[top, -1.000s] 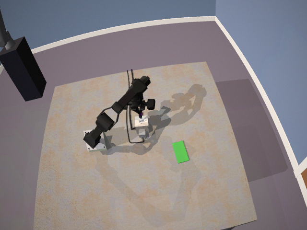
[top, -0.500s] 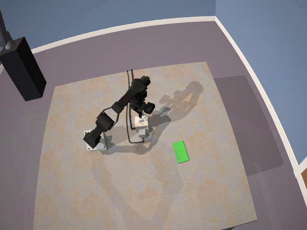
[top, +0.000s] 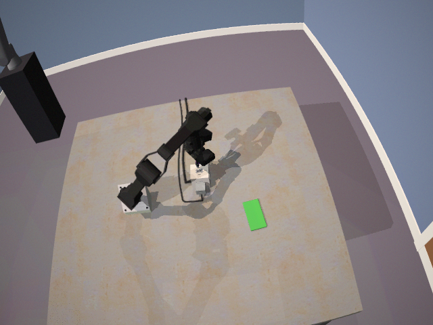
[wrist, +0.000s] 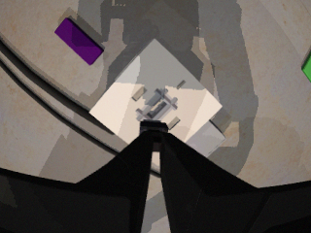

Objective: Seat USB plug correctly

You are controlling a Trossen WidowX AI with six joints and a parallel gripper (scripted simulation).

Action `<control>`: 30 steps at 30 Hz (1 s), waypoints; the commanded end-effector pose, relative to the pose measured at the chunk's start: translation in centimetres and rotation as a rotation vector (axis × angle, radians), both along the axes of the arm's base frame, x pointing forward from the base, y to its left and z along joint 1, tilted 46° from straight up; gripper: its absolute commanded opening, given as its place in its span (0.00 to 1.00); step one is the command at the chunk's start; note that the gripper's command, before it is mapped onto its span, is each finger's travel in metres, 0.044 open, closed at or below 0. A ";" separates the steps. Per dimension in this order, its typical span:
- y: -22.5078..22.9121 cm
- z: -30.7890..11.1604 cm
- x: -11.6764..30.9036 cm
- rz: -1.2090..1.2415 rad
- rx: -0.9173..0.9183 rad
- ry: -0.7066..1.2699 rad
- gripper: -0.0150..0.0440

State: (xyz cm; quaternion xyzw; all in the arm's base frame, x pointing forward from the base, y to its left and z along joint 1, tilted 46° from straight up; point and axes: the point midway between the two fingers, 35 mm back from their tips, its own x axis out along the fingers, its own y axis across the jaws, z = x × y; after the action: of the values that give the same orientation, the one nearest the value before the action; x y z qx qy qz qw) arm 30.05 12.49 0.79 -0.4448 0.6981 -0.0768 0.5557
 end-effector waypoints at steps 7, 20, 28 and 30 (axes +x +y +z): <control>-0.1 0.0 -0.1 -0.178 0.002 -0.176 0.25; -0.1 0.0 -0.1 -0.419 0.006 -0.417 0.25; -0.1 0.0 -0.1 -0.567 0.009 -0.565 0.25; -0.1 0.0 -0.1 -0.604 0.009 -0.602 0.25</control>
State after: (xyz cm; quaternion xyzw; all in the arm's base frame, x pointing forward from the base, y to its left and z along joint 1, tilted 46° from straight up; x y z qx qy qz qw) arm 30.05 12.49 0.79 -0.1985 0.6157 -0.3380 0.6836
